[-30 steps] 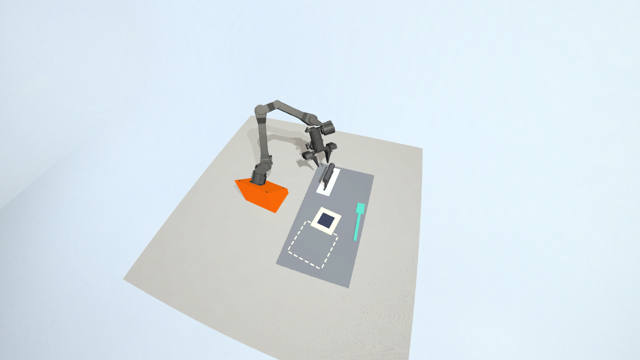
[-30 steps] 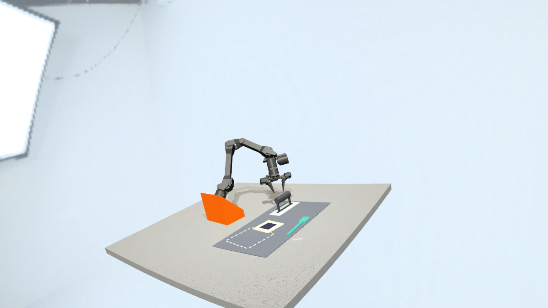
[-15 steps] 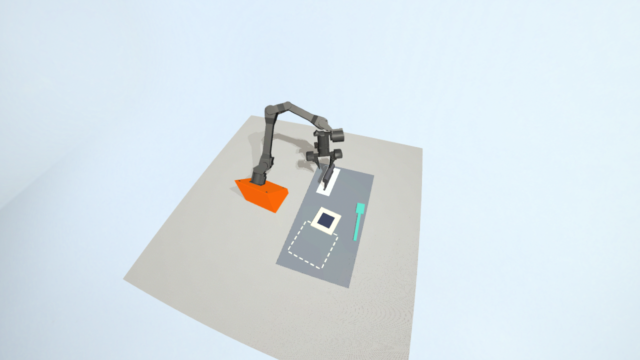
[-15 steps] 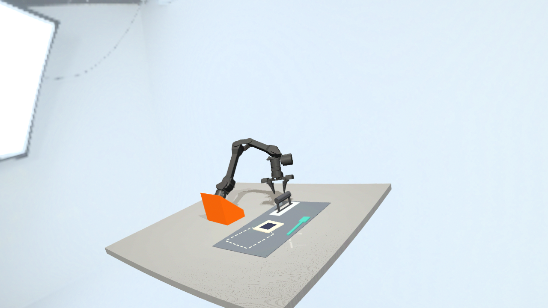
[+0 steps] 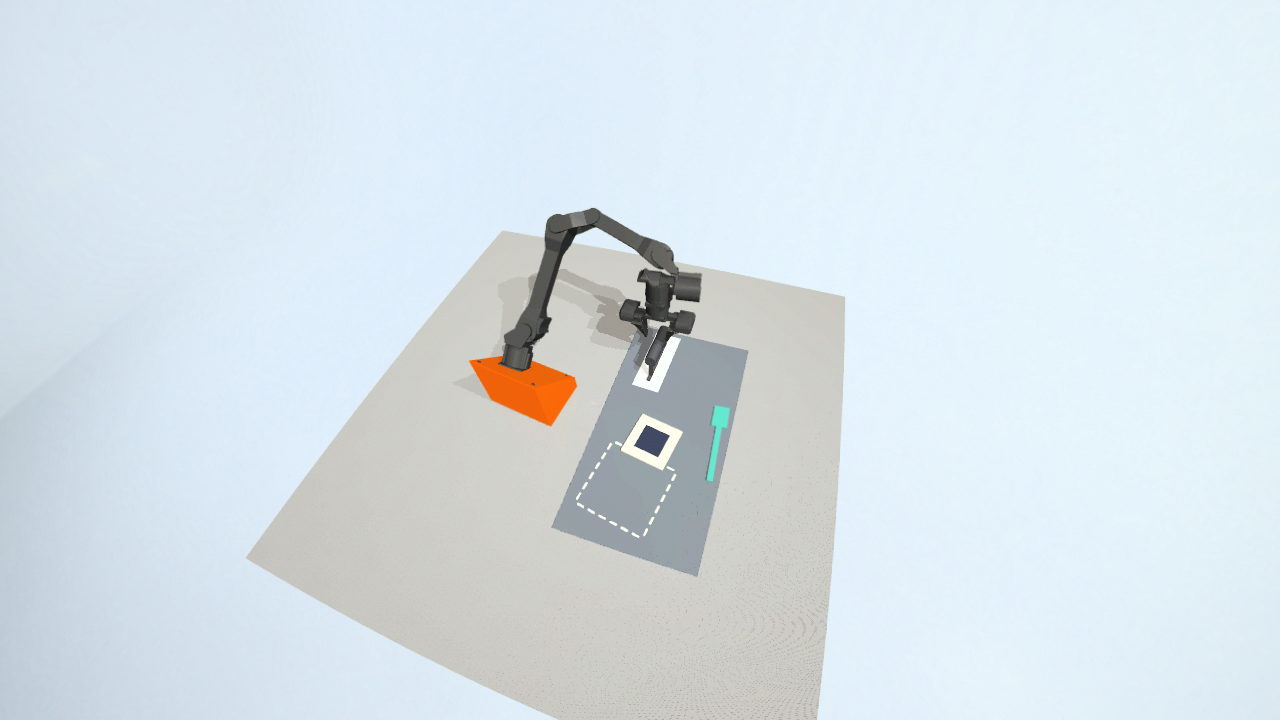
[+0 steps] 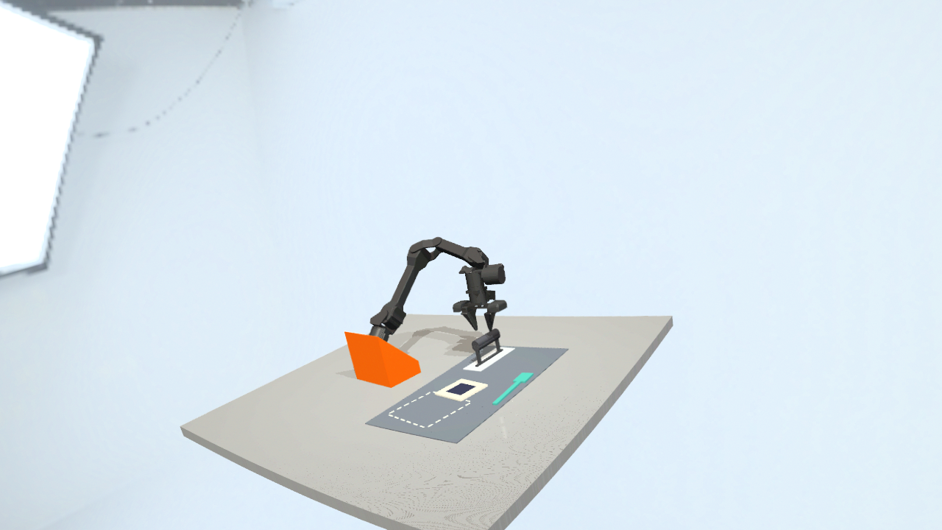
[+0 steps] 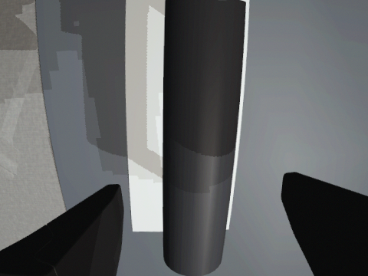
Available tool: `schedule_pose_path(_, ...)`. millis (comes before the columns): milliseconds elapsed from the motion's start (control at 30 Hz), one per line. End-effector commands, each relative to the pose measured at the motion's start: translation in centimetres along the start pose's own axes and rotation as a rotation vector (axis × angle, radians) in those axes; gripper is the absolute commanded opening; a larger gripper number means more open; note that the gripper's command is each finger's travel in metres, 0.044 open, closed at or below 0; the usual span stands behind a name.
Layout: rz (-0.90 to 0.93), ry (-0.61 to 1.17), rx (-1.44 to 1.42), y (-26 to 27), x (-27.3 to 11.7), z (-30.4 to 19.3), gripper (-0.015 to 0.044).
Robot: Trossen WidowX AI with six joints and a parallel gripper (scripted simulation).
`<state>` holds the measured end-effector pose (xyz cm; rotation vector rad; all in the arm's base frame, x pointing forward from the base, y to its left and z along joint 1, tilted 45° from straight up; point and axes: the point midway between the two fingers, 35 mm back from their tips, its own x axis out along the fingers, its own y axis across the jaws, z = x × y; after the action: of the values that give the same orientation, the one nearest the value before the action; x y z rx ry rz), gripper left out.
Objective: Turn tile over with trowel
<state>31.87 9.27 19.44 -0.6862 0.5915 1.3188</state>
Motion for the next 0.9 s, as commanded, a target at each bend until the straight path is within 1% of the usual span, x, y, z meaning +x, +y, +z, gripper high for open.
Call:
schedule_pose_path(0, 0.008, -0.042, 0.064, -0.4, -0.3, -0.1, 0.0270)
schedule_pose_path(200, 0.008, -0.042, 0.064, -0.4, -0.2, -0.1, 0.0270)
schedule_pose_path(867, 0.009, -0.042, 0.063, -0.5, 2.9, 0.0, 0.0270)
